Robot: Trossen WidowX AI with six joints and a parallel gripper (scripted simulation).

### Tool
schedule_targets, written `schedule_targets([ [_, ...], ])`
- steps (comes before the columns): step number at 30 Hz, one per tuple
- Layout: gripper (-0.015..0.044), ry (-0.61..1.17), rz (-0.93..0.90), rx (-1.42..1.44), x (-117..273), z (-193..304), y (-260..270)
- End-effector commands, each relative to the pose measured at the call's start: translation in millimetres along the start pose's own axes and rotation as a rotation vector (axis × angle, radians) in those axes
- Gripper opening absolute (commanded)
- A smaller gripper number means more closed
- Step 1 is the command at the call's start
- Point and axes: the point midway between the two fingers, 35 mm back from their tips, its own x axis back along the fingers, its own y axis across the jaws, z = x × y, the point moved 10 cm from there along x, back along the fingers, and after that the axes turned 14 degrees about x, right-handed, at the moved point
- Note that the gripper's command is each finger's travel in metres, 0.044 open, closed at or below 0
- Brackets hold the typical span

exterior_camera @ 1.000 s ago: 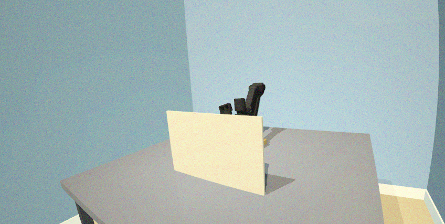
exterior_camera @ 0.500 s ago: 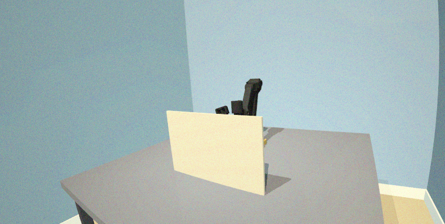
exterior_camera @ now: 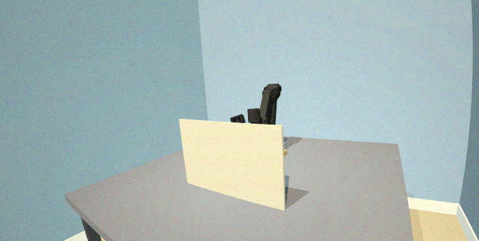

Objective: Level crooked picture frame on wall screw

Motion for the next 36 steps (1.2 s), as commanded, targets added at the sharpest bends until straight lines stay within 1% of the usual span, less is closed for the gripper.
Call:
schedule_targets([
  [1, 0.026, 0.006, -0.007, -0.004, -8, 0, 2],
  [15, 0.026, 0.006, -0.009, -0.004, -29, 0, 1],
  [36, 0.026, 0.006, -0.009, -0.004, -30, 0, 1],
])
